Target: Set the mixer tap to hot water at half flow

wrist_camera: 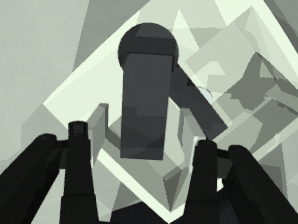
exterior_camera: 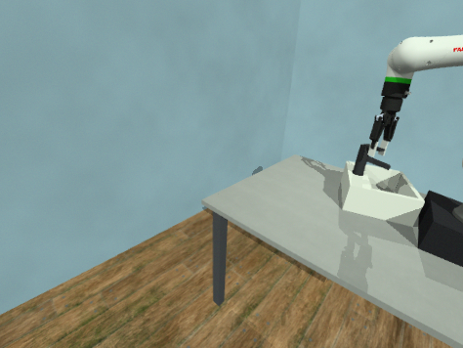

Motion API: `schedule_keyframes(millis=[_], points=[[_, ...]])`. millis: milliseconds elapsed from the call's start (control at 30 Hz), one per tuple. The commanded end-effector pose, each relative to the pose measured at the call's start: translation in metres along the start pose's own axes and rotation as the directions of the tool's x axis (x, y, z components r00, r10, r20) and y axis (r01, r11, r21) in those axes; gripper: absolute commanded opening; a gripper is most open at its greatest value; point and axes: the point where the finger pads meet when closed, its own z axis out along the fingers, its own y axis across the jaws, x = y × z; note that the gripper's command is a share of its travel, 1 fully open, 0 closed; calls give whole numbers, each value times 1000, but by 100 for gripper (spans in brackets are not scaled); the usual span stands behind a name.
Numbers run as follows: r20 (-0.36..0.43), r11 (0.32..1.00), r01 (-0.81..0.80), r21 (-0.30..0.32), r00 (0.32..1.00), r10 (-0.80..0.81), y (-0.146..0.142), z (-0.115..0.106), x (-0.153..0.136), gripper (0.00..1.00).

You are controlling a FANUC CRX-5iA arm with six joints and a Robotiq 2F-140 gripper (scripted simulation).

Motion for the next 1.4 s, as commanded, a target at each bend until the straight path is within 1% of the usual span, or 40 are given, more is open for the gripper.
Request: schedule_keyframes(millis=[0, 233, 300, 800, 867, 1133, 1367], points=[[0, 1000, 0, 0, 1000, 0, 0, -2, 0, 43], [0, 1000, 0, 0, 1000, 0, 0, -13, 0, 43], [0, 1000, 0, 0, 1000, 0, 0, -13, 0, 43], [0, 1000, 0, 0, 1000, 0, 0, -54, 0, 43], [0, 1000, 0, 0, 1000, 0, 0, -54, 0, 43], [0, 1000, 0, 0, 1000, 0, 0, -67, 0, 43], [0, 1000, 0, 0, 1000, 0, 0, -70, 0, 43]])
